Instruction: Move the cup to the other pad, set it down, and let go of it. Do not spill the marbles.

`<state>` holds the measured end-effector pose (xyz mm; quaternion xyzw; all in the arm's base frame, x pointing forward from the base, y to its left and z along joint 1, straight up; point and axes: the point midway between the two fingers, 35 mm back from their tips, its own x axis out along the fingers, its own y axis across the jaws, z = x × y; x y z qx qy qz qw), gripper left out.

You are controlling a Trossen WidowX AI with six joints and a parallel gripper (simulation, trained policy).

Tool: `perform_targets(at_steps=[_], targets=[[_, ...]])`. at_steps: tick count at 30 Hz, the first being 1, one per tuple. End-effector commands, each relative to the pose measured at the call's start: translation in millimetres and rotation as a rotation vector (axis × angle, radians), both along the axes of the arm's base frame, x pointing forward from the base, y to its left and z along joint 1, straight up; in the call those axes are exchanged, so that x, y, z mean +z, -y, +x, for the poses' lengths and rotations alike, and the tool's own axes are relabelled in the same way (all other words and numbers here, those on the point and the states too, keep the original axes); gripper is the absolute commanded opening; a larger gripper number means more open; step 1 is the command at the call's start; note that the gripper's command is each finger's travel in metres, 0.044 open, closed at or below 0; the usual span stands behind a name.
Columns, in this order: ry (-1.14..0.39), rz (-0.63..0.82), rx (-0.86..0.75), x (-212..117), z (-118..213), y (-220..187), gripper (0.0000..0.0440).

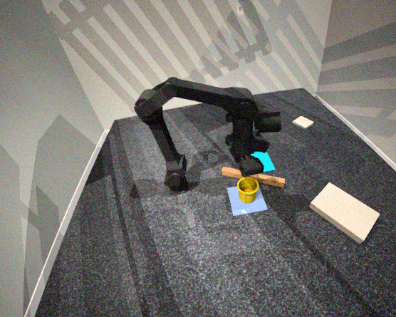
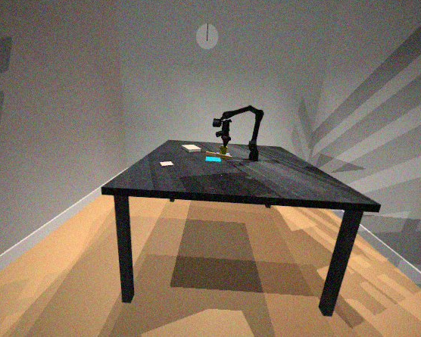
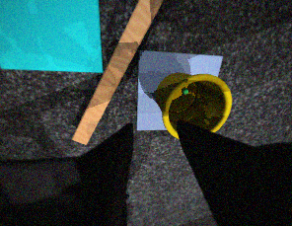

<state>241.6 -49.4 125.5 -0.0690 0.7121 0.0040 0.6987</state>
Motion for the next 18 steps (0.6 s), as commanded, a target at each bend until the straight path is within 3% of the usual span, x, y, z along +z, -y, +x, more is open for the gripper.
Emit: perform_targets(at_steps=[1,18], targets=[[-0.012,-0.004,0.015,-7,-1,4,0.0181],[-0.057,0.011,0.14,-59,-3,16,0.0188]])
